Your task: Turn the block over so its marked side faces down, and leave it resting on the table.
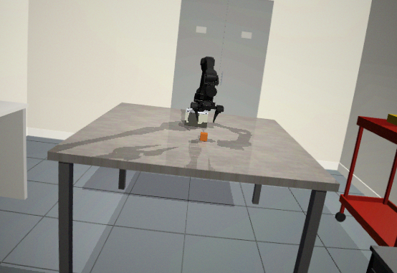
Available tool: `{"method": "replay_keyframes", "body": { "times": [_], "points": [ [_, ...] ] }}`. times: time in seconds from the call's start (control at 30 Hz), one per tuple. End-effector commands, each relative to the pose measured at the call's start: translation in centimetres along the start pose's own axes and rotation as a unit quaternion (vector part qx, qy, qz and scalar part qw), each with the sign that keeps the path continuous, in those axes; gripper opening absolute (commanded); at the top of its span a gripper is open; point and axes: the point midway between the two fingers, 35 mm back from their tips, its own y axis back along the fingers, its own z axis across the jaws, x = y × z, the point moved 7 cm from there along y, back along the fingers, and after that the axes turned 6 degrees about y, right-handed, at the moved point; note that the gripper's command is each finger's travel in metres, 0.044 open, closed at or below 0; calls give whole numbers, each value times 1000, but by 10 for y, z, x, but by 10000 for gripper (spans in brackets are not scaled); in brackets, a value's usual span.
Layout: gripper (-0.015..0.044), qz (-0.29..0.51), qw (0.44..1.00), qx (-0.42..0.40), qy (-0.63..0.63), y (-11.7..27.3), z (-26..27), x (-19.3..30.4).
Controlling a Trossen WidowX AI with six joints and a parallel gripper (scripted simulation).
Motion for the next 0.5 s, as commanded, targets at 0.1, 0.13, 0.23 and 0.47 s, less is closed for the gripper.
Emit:
{"method": "replay_keyframes", "body": {
  "times": [0.1,0.13,0.23,0.47],
  "points": [
    [440,10,1000,-3,1,-38,0,0],
    [440,10,1000,-3,1,-38,0,0],
    [440,10,1000,-3,1,-38,0,0],
    [440,10,1000,-3,1,-53,2,-1]
  ]
}}
